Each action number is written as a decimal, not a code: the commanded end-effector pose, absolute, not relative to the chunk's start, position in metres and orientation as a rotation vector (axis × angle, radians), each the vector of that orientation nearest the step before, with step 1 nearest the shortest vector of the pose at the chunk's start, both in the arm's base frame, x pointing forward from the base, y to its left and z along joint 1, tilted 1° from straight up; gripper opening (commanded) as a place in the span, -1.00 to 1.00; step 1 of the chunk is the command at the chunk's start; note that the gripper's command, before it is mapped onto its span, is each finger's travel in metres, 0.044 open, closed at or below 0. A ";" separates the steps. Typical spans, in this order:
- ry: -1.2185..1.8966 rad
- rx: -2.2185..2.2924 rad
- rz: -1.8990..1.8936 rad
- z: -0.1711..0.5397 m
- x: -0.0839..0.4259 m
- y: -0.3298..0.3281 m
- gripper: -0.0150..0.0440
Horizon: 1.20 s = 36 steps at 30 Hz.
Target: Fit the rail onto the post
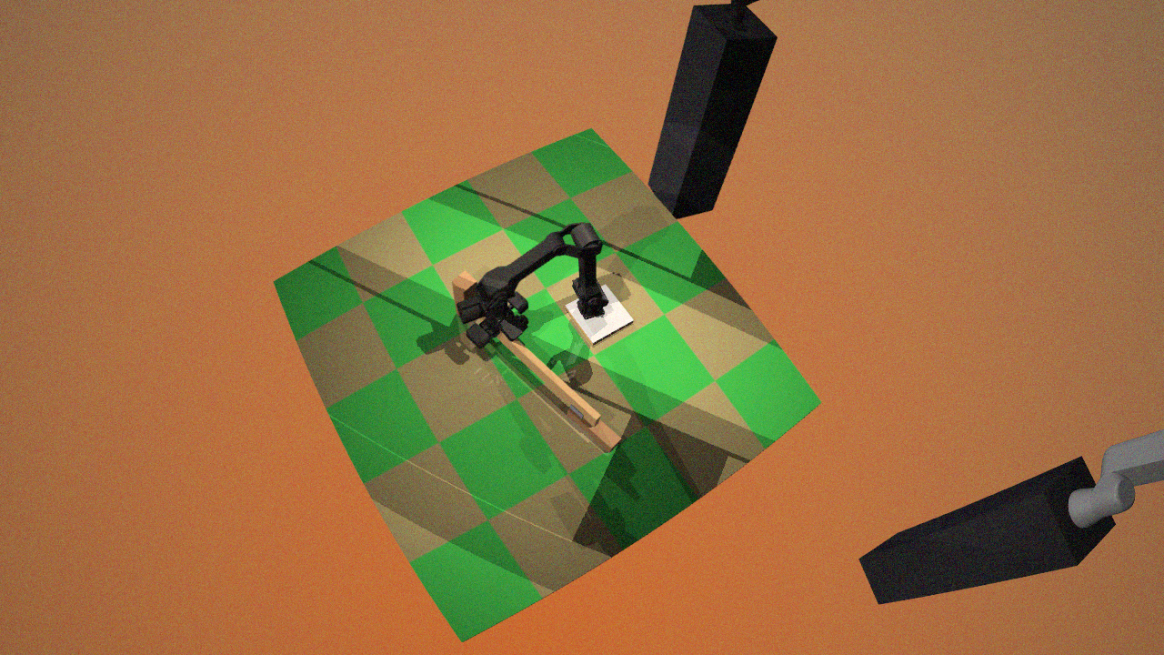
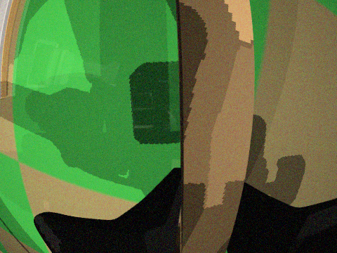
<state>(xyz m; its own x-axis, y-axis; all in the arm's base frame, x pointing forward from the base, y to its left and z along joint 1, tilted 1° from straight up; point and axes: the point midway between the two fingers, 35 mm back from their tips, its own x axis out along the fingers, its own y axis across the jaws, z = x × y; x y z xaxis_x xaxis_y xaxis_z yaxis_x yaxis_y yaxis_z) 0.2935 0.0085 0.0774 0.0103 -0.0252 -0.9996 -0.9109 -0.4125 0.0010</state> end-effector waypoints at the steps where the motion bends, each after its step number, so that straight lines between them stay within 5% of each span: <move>1: 0.988 -1.541 1.499 0.079 0.295 0.007 -0.49; 36: 0.989 -1.542 1.498 0.078 0.301 -0.002 -0.49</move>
<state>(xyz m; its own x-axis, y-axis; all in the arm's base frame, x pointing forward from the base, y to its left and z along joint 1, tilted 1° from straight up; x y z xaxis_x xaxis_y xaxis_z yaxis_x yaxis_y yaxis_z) 0.2986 -0.0006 0.0770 0.0093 -0.0232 -0.9997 -0.9102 -0.4141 0.0012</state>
